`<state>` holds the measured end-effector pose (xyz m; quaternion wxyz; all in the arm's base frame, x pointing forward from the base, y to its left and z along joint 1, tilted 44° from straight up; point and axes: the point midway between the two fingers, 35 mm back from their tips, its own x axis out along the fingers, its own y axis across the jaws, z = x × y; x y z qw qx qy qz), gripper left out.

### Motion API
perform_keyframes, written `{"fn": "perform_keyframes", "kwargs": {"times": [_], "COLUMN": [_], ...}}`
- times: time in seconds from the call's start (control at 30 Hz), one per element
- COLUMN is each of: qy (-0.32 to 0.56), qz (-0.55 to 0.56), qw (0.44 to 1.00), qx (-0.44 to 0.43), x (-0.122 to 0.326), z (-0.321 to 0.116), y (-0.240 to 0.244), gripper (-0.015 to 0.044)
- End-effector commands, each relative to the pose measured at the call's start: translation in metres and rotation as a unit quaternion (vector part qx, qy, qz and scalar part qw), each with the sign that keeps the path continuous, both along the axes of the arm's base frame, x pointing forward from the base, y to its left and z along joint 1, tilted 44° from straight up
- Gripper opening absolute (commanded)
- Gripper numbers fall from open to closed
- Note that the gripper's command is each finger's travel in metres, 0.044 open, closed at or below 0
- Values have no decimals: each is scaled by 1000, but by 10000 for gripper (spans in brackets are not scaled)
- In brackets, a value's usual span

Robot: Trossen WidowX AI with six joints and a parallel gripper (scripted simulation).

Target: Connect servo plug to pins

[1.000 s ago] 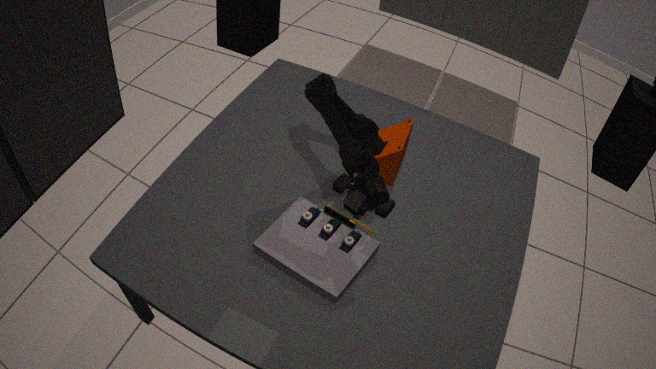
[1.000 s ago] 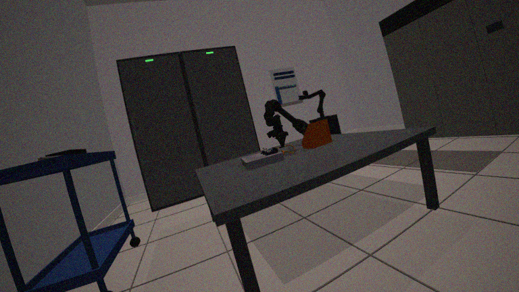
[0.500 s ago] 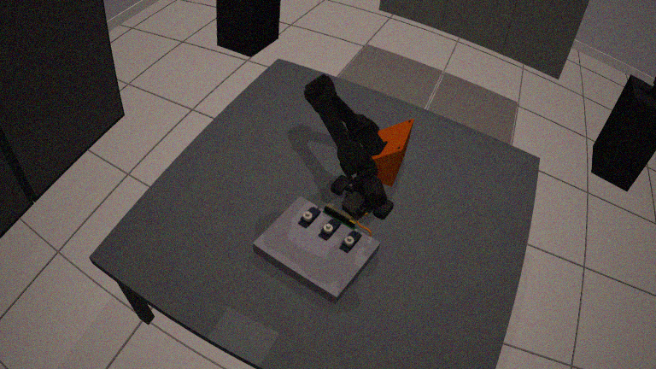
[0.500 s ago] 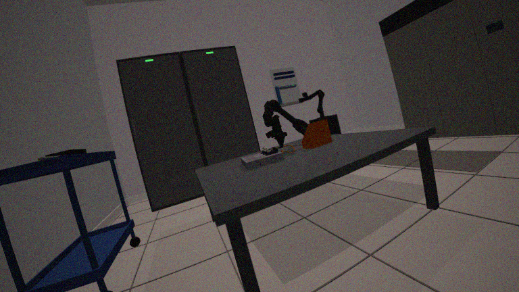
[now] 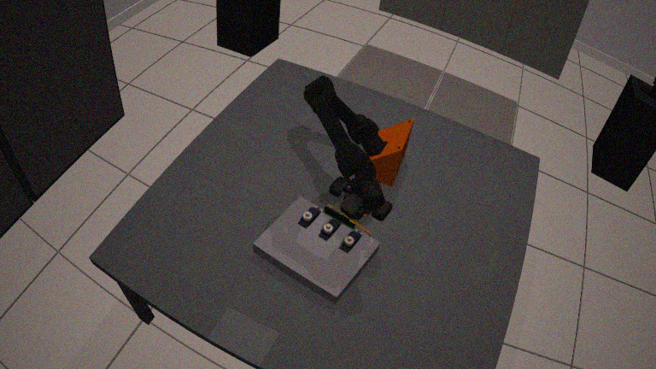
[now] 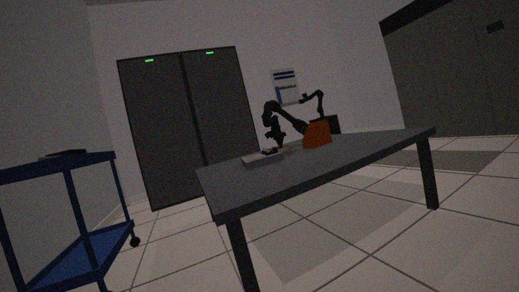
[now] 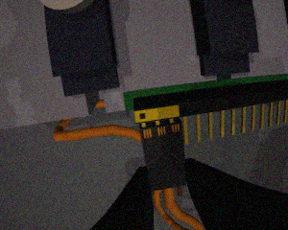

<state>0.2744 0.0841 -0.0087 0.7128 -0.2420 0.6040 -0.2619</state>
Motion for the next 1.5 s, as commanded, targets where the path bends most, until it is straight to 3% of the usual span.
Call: {"fn": "perform_keyframes", "kwargs": {"times": [0.0,0.13,0.43,0.7,1.47], "qy": [-7,-7,-7,-6,-6], "qz": [2,2,2,2,2], "qw": [1000,1000,1000,1000,1000], "qx": [-3,-3,-3,-2,-2], "x": [6,7,3,-6,-6], "z": [3,4,-1,41,41], "y": [0,1,2,41,41], "gripper": [0,0,236,440,440]}}
